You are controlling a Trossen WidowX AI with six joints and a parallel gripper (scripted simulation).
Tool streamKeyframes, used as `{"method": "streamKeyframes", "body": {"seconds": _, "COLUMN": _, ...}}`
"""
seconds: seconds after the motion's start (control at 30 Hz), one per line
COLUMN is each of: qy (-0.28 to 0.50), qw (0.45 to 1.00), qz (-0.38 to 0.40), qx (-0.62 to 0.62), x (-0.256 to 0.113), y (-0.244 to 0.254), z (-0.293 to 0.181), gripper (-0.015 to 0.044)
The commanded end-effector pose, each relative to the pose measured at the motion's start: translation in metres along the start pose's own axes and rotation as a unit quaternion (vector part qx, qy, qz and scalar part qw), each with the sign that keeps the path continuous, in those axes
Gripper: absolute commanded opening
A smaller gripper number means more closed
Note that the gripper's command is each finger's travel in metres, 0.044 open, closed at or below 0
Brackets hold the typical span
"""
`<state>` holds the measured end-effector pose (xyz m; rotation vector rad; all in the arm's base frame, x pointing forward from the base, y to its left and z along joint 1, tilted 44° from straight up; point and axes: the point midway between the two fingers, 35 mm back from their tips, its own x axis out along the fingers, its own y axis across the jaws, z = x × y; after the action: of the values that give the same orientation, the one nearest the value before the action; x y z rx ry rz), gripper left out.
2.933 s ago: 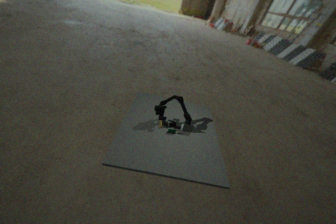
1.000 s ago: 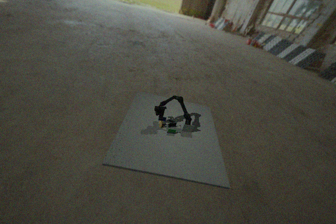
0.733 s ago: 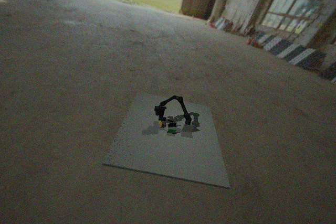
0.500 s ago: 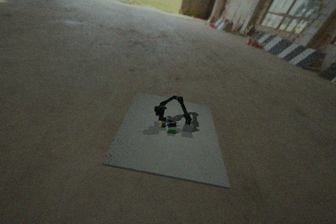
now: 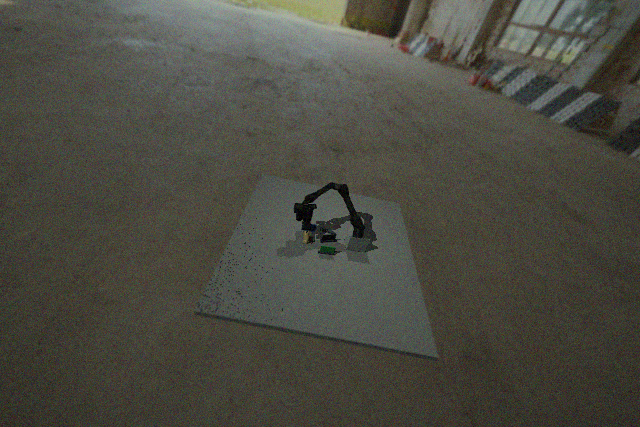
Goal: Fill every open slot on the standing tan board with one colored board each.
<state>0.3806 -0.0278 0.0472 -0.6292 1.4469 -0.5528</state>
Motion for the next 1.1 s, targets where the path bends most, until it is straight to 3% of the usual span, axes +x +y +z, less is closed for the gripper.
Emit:
{"method": "streamKeyframes", "body": {"seconds": 0.0, "qy": 0.001, "qw": 1.000, "qz": -0.001, "qx": -0.002, "x": 0.0025, "y": 0.0003, "z": -0.0007, "gripper": 0.0000}}
{"method": "streamKeyframes", "body": {"seconds": 1.07, "qy": 0.001, "qw": 1.000, "qz": -0.001, "qx": -0.003, "x": 0.0070, "y": 0.0003, "z": -0.0007, "gripper": 0.0000}}
